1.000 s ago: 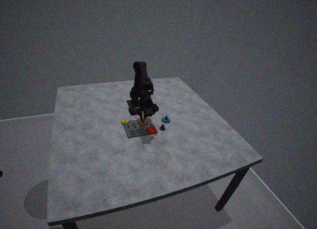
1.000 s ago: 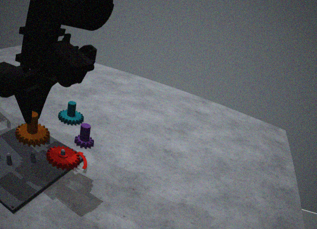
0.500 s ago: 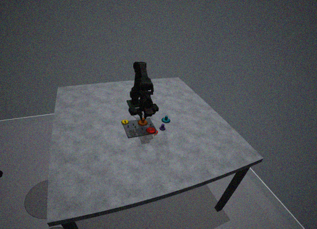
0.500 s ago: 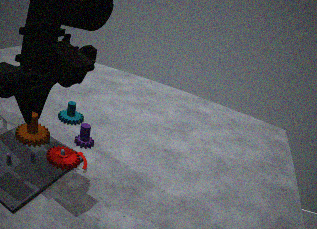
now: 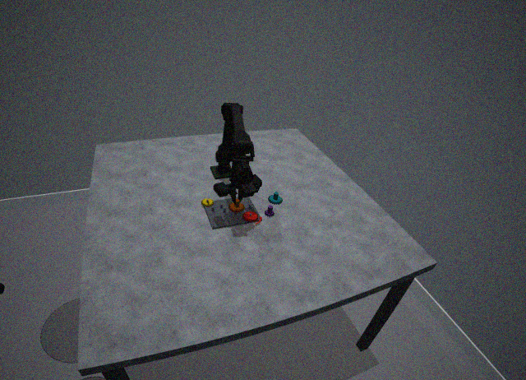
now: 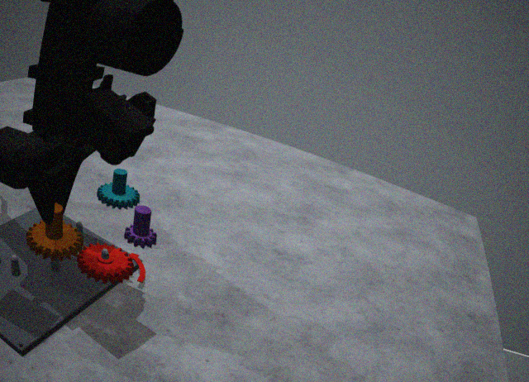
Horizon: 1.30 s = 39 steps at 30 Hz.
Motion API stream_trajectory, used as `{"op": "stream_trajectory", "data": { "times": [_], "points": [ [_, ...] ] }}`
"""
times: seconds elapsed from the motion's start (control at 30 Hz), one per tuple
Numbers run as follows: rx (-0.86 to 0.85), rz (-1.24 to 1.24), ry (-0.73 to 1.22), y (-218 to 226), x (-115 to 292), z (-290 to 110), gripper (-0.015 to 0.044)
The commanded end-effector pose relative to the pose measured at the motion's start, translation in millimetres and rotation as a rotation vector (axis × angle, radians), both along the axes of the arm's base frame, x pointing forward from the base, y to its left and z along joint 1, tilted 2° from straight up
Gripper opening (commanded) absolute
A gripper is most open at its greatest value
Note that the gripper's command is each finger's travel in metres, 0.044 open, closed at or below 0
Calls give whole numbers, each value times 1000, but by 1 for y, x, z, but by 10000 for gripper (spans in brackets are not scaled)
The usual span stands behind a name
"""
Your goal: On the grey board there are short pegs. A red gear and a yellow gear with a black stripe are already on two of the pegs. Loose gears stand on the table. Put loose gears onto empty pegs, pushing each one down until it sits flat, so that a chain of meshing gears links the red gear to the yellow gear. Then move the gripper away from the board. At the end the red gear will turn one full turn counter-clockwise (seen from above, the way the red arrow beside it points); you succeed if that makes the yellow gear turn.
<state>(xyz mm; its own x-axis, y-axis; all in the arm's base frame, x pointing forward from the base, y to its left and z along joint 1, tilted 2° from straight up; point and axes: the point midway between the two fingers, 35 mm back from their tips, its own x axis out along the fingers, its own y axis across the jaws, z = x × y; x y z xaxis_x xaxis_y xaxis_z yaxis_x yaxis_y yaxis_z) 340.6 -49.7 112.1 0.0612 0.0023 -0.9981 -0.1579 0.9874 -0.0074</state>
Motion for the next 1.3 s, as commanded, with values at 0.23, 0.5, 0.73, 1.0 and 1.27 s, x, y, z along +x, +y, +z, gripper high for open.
{"op": "stream_trajectory", "data": {
  "times": [0.23, 0.5, 0.73, 1.0, 1.27],
  "points": [
    [2, -71, 0, 0, 2, -16, 0],
    [11, -209, 0, 0, 2, -24, 0],
    [14, -268, 0, -1, 2, -25, 0],
    [8, -160, 0, 0, 3, -28, 0],
    [-1, -16, 0, 0, 2, -30, 0]
  ]
}}
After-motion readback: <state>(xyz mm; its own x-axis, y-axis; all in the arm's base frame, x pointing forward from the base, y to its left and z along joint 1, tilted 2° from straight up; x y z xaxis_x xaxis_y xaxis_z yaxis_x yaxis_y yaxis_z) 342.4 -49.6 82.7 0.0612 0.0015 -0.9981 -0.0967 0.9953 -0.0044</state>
